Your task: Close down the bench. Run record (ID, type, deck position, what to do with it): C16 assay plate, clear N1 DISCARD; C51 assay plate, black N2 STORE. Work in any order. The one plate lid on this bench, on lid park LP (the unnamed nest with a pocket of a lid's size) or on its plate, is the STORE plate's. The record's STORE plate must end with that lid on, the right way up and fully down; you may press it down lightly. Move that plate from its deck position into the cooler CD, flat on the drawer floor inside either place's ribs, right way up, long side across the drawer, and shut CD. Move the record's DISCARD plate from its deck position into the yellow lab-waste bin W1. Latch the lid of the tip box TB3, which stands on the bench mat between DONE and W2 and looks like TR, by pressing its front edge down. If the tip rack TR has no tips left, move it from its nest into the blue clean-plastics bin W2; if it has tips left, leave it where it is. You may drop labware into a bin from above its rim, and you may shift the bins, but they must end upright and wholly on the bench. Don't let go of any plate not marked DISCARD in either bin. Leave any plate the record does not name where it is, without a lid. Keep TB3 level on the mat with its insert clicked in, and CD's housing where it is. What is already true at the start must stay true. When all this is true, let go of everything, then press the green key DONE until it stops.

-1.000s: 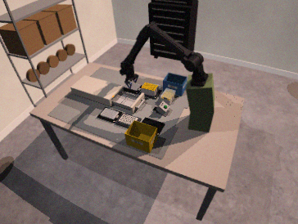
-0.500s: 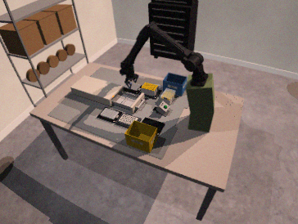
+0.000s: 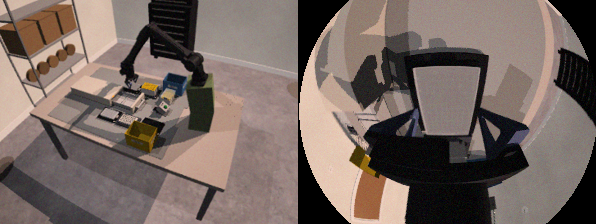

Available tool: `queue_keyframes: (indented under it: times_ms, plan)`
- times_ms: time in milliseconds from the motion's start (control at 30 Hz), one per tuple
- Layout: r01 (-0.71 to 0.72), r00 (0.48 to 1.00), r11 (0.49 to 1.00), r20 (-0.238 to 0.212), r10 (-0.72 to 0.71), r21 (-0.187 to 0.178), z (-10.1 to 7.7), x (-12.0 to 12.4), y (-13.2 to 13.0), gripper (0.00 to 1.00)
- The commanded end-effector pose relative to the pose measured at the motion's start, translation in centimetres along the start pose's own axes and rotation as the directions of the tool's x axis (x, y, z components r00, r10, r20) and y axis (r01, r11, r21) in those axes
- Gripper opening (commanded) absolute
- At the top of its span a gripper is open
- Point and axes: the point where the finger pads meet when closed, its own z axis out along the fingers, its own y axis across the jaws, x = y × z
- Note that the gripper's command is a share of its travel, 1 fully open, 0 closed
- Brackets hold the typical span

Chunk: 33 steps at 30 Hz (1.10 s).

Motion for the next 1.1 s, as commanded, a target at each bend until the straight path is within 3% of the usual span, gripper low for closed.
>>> queue_keyframes:
  times_ms: [0,333,367,433,600,667,900,933,1067]
  plan:
    - [0.011,0.999,1.0,0.05,-0.011,0.012,-0.3,-2.6,0.5,1.0]
    - [0.011,0.999,1.0,0.048,-0.011,0.012,0.8,-2.6,0.5,1.0]
    - [0.016,0.995,1.0,0.094,-0.018,0.023,-2.4,-4.8,0.3,1.0]
    - [0.01,0.999,1.0,0.046,-0.011,0.01,1.2,-2.5,0.5,1.0]
    - [0.008,1.0,1.0,0.021,-0.008,0.004,1.9,-1.3,0.6,1.0]
    - [0.004,0.999,1.0,0.044,-0.005,0.012,0.3,-2.3,-0.3,1.0]
    - [0.004,0.999,1.0,0.044,-0.005,0.012,0.3,-2.2,-0.3,1.0]
    - [0.004,0.999,1.0,0.044,-0.005,0.012,0.3,-2.2,-0.3,0.0]
    - [0.004,0.999,1.0,0.044,-0.005,0.012,0.3,-2.3,-0.3,0.0]
